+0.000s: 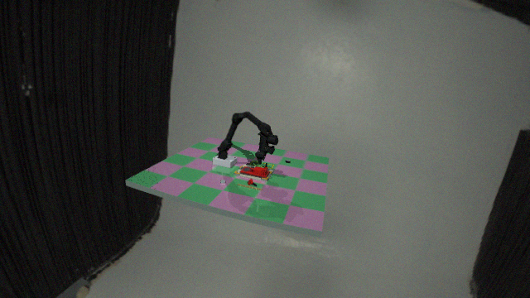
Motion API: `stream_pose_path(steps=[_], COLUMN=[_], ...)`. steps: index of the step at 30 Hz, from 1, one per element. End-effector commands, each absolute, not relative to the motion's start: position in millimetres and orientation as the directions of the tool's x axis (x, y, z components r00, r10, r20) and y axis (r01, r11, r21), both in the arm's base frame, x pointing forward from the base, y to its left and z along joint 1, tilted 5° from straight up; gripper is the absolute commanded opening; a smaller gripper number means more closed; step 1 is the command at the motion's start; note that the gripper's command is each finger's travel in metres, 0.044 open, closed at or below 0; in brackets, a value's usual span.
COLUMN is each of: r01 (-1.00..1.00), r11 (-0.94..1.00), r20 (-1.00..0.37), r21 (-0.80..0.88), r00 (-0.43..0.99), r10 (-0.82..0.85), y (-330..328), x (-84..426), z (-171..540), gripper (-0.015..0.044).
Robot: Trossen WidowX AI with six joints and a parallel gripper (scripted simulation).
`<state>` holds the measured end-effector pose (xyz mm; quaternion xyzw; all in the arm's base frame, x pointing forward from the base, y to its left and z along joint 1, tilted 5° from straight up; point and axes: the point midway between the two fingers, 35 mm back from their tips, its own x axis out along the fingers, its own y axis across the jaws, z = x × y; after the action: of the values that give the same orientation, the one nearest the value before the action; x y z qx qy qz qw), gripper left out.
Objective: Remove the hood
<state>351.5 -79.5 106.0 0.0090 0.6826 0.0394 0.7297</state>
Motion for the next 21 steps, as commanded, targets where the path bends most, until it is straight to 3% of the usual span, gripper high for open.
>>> stream_pose_path(steps=[1, 21], r01=[-0.034, -0.034], r11=[0.997, 0.997], r20=[-0.996, -0.996], r21=[0.064, 0.064], r00=[0.063, 0.063], r10=[0.066, 0.066], y=[-81.4, -80.0], x=[349.0, 350.7], z=[103.4, 85.8], gripper=[0.0440, 0.0440])
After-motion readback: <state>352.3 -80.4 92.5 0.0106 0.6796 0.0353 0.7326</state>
